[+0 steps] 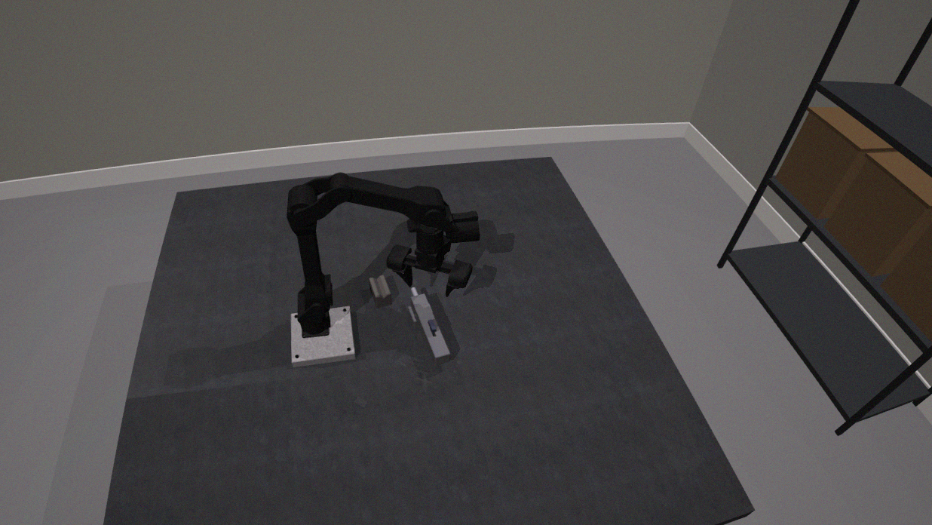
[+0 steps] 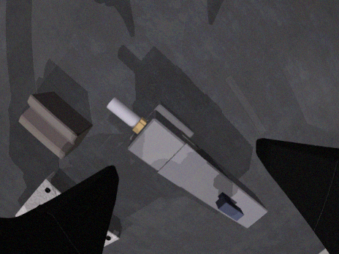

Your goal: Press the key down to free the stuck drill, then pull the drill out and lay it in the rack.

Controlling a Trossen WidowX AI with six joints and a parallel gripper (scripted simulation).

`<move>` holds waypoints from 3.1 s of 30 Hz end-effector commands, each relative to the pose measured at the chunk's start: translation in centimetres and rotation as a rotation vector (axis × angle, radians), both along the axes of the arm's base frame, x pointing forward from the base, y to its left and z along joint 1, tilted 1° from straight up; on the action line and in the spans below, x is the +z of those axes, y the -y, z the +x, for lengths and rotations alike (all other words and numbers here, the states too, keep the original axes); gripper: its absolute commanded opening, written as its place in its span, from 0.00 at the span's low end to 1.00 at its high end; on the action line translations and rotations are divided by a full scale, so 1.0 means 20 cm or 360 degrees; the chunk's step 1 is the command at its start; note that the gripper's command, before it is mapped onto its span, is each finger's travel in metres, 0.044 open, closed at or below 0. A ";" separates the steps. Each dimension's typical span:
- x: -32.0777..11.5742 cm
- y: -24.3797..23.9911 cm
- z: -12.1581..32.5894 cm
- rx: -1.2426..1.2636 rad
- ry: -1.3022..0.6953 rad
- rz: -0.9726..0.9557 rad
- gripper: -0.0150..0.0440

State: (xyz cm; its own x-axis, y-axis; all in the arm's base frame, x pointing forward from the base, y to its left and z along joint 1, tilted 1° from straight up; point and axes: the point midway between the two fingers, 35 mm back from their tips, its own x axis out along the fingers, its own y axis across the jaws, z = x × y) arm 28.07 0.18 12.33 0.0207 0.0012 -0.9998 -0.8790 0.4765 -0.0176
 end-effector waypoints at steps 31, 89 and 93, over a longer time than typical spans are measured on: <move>-0.28 -0.30 -0.14 0.1067 -0.0004 -0.0007 1.00; -0.44 -0.33 -0.15 0.1067 -0.0005 -0.0006 0.25; -0.44 -0.36 -0.15 0.1067 -0.0004 -0.0005 0.25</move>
